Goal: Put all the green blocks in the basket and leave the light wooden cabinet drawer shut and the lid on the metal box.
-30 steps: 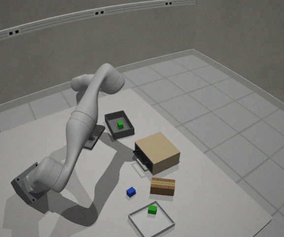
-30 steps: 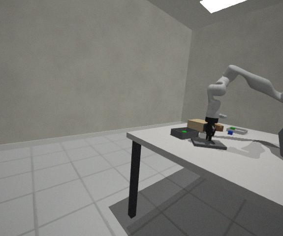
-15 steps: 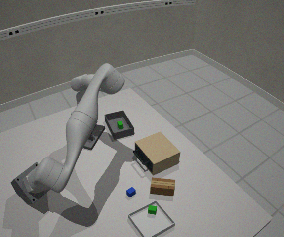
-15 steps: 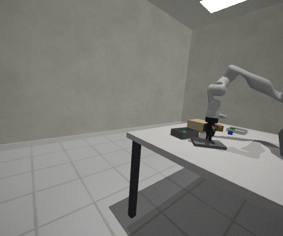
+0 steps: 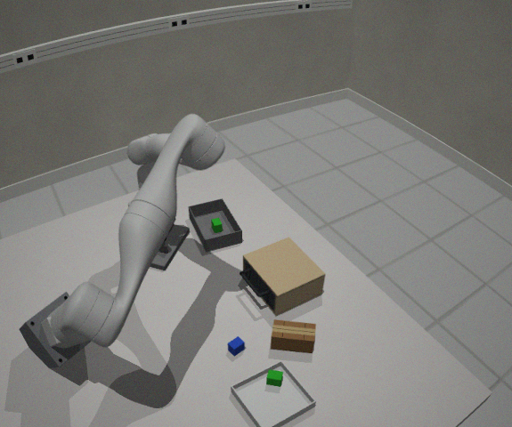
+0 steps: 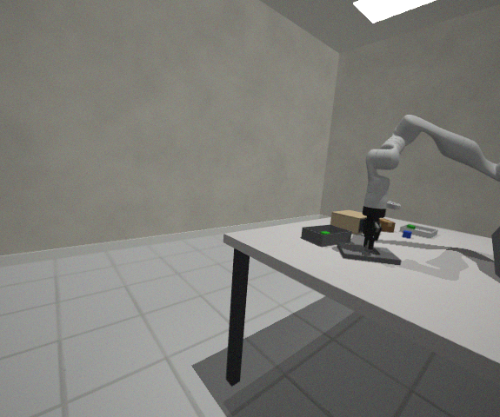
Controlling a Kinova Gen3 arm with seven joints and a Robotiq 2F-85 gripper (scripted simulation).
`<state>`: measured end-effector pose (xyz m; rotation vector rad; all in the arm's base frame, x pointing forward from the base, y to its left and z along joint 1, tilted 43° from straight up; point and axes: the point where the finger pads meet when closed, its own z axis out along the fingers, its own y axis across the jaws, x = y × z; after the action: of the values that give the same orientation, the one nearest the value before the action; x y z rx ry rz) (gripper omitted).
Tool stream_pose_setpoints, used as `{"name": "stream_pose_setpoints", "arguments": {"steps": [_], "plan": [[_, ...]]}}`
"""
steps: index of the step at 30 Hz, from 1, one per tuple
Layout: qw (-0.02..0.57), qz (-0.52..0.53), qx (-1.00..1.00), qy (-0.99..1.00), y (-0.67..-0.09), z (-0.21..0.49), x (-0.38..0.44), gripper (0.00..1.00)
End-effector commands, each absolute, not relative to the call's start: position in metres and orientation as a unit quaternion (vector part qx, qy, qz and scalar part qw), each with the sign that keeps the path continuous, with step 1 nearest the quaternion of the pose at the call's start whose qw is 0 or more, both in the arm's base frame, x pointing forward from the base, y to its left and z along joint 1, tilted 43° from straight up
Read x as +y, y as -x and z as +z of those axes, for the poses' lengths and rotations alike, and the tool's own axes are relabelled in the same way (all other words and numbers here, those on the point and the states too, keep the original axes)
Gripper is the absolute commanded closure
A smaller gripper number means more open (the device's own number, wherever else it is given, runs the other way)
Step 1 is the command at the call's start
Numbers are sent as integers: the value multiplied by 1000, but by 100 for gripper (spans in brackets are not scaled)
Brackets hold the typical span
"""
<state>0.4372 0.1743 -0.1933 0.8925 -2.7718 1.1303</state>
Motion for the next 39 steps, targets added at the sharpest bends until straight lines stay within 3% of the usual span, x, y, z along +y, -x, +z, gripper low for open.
{"name": "stream_pose_setpoints", "arguments": {"steps": [1, 39], "plan": [[5, 361, -888, -286, -439, -192, 176, 60], [4, 360, -888, -286, -417, -105, 254, 60]]}}
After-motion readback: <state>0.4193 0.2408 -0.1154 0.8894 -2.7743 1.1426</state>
